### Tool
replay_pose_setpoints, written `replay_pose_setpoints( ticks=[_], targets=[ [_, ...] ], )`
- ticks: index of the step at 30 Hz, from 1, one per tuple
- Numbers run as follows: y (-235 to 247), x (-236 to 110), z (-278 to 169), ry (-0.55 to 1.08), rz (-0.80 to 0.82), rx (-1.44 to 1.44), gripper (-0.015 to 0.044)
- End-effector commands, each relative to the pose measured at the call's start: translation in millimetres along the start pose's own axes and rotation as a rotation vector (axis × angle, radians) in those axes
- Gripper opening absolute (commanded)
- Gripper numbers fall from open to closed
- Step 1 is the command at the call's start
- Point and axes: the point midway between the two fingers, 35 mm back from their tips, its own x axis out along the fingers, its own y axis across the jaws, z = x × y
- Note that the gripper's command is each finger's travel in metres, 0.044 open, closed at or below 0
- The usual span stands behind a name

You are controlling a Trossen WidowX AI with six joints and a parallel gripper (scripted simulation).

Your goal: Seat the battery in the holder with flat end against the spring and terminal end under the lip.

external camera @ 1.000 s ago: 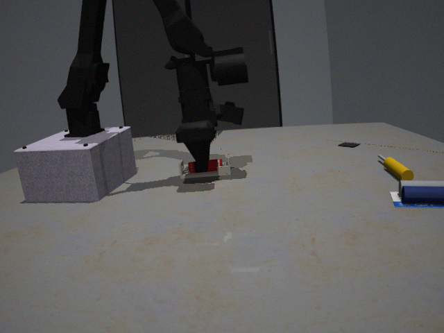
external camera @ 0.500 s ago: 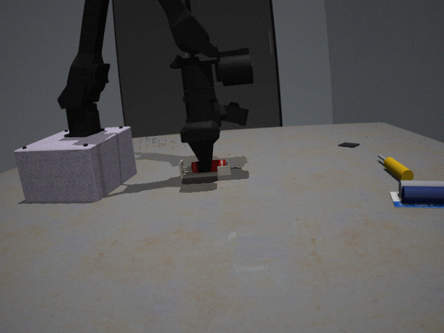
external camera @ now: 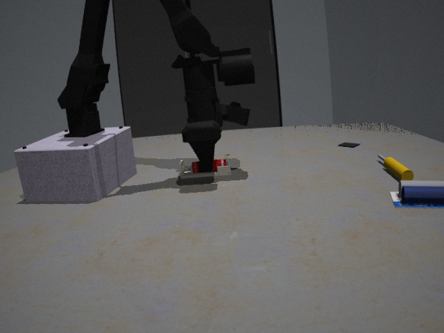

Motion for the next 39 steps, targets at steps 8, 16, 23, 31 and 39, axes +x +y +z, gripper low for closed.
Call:
replay_pose_setpoints(
  ticks=[8,16,23,31,39],
  targets=[
    [0,-14,0,0.000,0.000,0.000,0.0173],
    [0,-40,4,0.000,0.000,-0.002,0.0304],
    [1,-88,3,0.000,0.001,0.000,0.0440],
    [1,-88,3,0.000,0.001,0.000,0.0440],
    [1,-88,3,0.000,0.001,0.000,0.0440]
  ],
)
